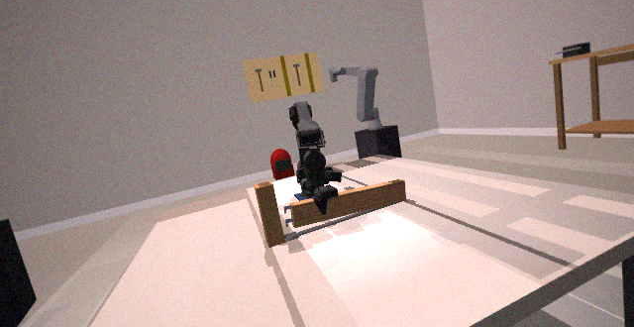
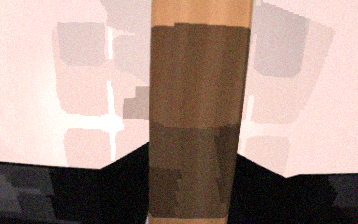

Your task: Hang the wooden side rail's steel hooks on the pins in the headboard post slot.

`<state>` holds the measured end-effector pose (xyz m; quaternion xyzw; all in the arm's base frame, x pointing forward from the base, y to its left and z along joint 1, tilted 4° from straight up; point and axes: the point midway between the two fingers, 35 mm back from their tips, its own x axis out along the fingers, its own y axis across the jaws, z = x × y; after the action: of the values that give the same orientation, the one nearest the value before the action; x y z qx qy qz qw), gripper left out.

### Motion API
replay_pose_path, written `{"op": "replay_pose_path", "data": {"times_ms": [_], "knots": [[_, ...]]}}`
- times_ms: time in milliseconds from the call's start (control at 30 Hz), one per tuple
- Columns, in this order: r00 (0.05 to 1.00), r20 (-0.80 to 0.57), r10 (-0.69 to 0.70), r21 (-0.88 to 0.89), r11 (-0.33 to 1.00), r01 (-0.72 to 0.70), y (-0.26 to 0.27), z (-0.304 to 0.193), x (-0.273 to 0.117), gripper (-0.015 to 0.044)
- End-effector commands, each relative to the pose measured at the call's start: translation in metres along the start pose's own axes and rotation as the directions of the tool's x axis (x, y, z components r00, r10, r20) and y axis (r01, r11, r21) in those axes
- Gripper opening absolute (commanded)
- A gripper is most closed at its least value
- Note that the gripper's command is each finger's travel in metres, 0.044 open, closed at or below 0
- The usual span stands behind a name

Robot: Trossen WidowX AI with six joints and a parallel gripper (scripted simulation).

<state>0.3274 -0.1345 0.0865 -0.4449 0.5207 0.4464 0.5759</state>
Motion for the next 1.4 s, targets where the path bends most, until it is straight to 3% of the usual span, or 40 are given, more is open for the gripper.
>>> {"op": "replay_pose_path", "data": {"times_ms": [0,1367], "knots": [[1.000,-0.004,-0.006,-0.004,1.000,0.006,-0.0018,-0.0012,-0.0028,0.0000],[1.000,-0.005,-0.006,-0.004,1.000,0.006,-0.0009,-0.0053,-0.0017,0.0000]]}}
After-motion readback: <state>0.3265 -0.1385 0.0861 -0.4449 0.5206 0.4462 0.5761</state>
